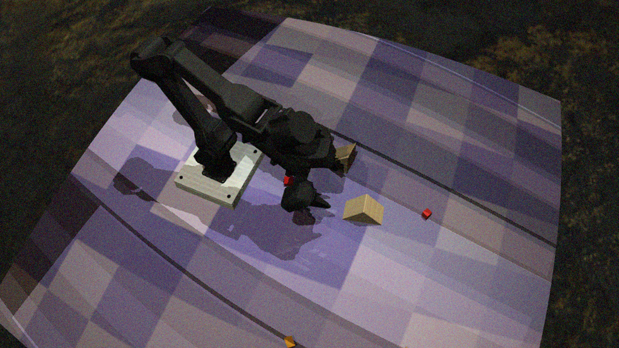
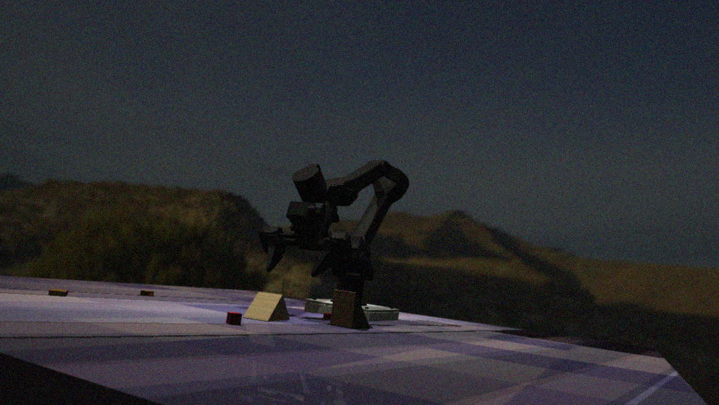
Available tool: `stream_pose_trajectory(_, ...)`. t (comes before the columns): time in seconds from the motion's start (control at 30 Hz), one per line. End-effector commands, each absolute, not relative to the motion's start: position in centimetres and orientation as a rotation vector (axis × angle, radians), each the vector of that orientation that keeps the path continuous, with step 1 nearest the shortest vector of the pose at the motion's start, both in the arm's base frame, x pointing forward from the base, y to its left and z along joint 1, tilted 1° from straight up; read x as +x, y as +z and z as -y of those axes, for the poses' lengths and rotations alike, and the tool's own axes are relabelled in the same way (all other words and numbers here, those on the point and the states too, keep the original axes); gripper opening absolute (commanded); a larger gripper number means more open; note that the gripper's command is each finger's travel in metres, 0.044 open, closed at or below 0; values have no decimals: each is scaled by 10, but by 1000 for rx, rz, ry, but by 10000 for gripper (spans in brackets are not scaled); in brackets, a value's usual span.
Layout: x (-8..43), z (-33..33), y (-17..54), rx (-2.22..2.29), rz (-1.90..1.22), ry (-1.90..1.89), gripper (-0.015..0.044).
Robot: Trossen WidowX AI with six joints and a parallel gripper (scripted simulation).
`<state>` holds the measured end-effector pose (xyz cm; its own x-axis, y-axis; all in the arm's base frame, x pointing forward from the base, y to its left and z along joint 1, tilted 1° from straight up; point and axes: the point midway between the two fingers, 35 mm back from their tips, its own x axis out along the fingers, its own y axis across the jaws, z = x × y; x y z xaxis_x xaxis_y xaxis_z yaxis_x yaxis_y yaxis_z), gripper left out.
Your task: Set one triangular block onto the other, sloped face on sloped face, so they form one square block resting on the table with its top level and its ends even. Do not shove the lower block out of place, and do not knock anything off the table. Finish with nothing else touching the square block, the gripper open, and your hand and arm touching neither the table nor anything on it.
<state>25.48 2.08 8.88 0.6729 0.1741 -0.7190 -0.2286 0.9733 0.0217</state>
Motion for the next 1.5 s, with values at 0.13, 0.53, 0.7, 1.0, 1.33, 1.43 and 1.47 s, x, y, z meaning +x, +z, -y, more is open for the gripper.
stream_pose_trajectory(0.13, 256, -21, 87, -76, -754, 231, 440)
stream_pose_trajectory(0.53, 293, -28, 61, -75, -752, 231, 440)
stream_pose_trajectory(0.7, 306, -32, 47, -75, -751, 231, 440)
stream_pose_trajectory(1.0, 324, -40, 20, -74, -749, 231, 440)
stream_pose_trajectory(1.33, 325, -39, 20, -74, -749, 231, 440)
stream_pose_trajectory(1.43, 323, -40, 20, -76, -752, 235, 361)
stream_pose_trajectory(1.47, 323, -40, 20, -76, -752, 235, 335)
